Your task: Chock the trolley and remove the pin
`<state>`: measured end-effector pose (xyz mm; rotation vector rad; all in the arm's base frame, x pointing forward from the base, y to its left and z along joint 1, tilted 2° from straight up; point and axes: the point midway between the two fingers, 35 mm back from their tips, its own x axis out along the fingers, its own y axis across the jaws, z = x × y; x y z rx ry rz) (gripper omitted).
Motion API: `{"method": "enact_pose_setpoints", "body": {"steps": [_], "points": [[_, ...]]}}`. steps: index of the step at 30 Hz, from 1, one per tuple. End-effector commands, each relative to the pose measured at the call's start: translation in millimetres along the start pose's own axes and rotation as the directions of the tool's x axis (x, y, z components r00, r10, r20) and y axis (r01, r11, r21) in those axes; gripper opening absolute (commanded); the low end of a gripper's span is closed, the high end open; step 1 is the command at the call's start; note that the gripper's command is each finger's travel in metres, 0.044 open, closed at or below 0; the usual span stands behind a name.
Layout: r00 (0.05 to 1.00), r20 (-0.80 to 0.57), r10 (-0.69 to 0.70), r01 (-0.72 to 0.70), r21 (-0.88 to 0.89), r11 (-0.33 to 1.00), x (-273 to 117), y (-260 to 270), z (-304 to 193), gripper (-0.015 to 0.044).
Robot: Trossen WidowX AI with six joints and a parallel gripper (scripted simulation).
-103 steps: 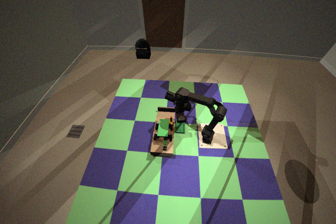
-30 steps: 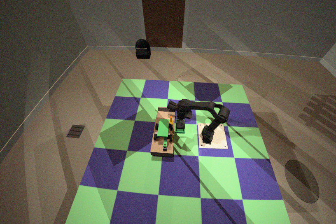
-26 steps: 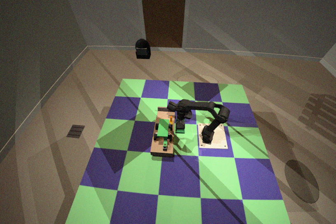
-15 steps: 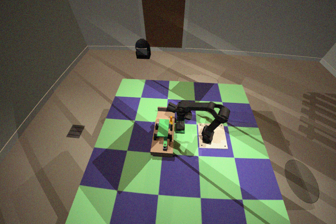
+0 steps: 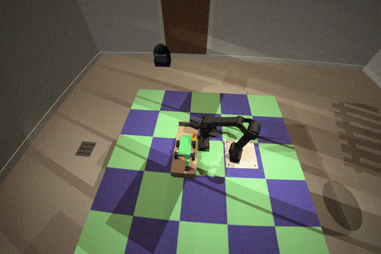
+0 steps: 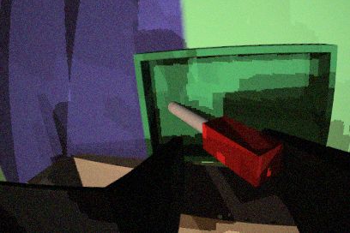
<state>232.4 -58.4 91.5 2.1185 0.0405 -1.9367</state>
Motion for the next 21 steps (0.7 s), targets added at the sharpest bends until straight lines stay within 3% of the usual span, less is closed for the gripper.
{"method": "enact_pose_setpoints", "body": {"steps": [1,21], "points": [[1.000,0.004,0.002,-0.002,0.004,1.000,2.1,-2.2,1.2,0.0190],[1.000,0.004,0.001,-0.001,0.004,1.000,6.0,-11.5,0.1,0.0190]]}}
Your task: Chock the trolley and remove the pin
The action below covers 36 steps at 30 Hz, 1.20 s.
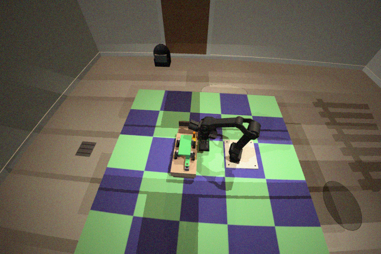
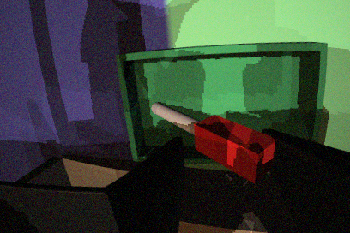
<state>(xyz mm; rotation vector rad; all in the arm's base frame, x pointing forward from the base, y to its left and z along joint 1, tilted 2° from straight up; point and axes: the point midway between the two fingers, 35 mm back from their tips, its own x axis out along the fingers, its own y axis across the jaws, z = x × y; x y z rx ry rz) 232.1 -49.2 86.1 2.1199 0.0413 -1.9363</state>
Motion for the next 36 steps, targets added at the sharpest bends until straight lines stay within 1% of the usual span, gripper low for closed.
{"method": "enact_pose_setpoints", "body": {"steps": [1,22,27,28,33,36], "points": [[1.000,0.005,0.002,-0.002,0.004,1.000,2,-2,1,0.0190],[1.000,0.005,0.001,-0.001,0.004,1.000,7,-9,2,0.0190],[1.000,-0.001,0.000,0.000,0.000,1.000,5,-8,0,0.0321],[1.000,-0.001,0.000,0.000,0.000,1.000,5,-8,0,0.0340],[1.000,0.000,0.000,0.000,0.000,1.000,4,-8,0,0.0340],[1.000,0.003,0.001,-0.001,0.002,1.000,-7,-7,1,0.0340]]}}
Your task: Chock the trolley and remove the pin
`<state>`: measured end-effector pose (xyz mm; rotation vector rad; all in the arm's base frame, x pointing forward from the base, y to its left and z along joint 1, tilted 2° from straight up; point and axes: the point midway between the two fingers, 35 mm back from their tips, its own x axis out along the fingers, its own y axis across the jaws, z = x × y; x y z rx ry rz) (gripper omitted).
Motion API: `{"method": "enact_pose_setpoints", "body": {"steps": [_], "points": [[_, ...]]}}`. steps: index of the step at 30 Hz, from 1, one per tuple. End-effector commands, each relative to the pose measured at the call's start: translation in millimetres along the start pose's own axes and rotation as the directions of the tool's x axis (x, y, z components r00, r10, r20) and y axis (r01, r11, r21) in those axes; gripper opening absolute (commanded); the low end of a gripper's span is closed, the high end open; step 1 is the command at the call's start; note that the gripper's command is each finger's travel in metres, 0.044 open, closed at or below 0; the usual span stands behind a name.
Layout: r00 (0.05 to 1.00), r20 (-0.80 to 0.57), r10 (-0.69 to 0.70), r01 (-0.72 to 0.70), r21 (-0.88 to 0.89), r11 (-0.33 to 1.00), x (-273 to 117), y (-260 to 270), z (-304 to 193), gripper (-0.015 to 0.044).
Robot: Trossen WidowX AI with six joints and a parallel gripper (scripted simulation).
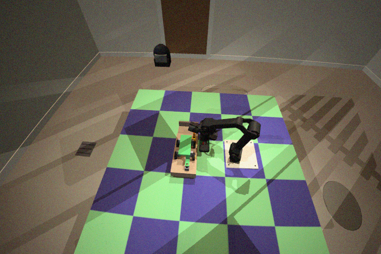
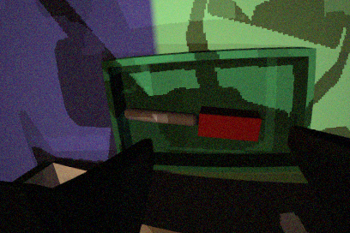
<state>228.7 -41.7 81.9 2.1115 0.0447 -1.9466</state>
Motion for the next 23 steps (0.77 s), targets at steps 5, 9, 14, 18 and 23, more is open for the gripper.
{"method": "enact_pose_setpoints", "body": {"steps": [5,9,14,18,23], "points": [[1.000,-0.004,0.005,-0.005,0.005,1.000,-25,3,2,0.0440],[1.000,-0.003,0.005,-0.005,0.005,1.000,-33,4,3,0.0440],[1.000,-0.003,0.005,-0.005,0.006,1.000,-51,6,5,0.0440],[1.000,-0.003,0.005,-0.005,0.006,1.000,-64,8,5,0.0440],[1.000,-0.003,0.005,-0.005,0.006,1.000,-77,11,5,0.0440]]}}
